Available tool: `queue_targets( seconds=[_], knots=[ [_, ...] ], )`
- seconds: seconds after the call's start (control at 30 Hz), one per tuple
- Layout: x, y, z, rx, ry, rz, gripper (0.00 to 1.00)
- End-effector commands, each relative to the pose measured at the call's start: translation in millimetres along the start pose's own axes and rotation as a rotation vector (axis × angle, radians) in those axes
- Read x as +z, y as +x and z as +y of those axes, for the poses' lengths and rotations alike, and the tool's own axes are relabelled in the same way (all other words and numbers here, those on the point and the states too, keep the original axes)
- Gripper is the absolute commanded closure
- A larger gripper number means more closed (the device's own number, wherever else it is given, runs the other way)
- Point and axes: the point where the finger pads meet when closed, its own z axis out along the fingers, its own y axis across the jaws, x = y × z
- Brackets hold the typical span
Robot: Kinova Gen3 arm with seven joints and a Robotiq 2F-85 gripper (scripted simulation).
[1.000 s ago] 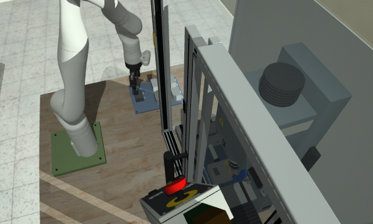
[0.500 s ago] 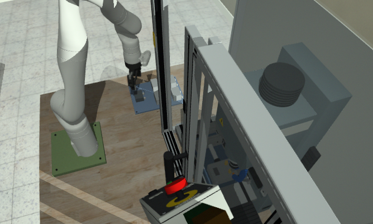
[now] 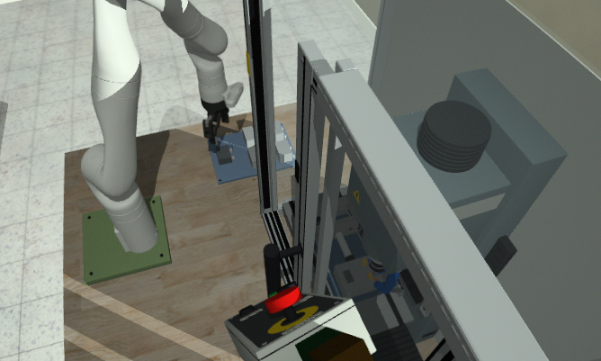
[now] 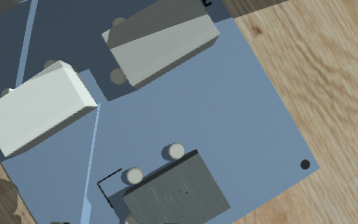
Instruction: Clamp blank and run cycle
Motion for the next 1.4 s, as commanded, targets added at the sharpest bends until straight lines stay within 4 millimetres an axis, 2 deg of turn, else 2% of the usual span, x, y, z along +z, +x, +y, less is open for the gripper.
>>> queue_targets(
  seconds=[0.0, 0.03, 0.43, 0.6, 1.0, 1.17, 1.37],
  knots=[
    [0.0, -1.2, 0.9, 0.139, 0.003, 0.002, 0.00],
    [0.1, -1.5, 1.3, 0.185, 0.004, 0.002, 0.00],
    [0.1, -1.5, 1.3, 0.185, 0.004, 0.002, 0.00],
    [0.0, -1.3, 0.8, 0.414, 0.002, -0.001, 0.00],
    [0.0, -1.3, 0.8, 0.414, 0.002, -0.001, 0.00],
    [-0.3, -1.0, 0.1, 0.643, 0.001, -0.002, 0.00],
    [-0.3, -1.0, 0.1, 0.643, 0.001, -0.002, 0.00]
  ],
)
